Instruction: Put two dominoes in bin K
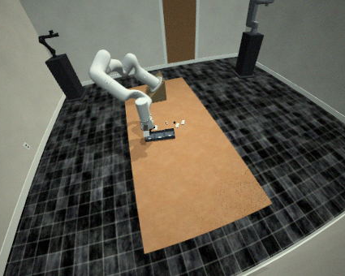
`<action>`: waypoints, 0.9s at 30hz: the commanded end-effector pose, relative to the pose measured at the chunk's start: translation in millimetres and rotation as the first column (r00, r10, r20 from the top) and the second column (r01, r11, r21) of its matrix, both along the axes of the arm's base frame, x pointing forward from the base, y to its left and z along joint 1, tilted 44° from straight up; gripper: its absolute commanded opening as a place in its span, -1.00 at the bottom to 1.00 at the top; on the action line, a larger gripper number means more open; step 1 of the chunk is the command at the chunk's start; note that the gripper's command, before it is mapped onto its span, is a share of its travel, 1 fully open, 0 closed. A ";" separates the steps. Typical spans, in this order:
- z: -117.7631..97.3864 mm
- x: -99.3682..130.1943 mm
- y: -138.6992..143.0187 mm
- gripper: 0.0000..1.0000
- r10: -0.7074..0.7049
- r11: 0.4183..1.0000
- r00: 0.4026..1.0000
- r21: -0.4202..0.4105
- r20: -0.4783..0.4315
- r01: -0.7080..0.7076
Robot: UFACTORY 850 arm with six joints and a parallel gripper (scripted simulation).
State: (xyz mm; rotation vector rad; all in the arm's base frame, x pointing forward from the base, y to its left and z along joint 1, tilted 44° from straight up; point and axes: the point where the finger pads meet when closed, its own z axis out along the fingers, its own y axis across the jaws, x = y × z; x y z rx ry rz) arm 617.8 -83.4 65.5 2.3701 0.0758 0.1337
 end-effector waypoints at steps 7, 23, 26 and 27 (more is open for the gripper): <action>7.0 -0.9 13.5 -0.85 0.001 1.000 1.000 0.000 0.001 -0.001; -41.4 0.8 64.1 -0.85 0.001 1.000 1.000 0.000 0.001 -0.001; -47.7 1.0 70.6 -0.85 0.001 1.000 1.000 0.000 0.001 -0.001; -47.7 1.0 70.6 -0.85 0.001 1.000 1.000 0.000 0.001 -0.001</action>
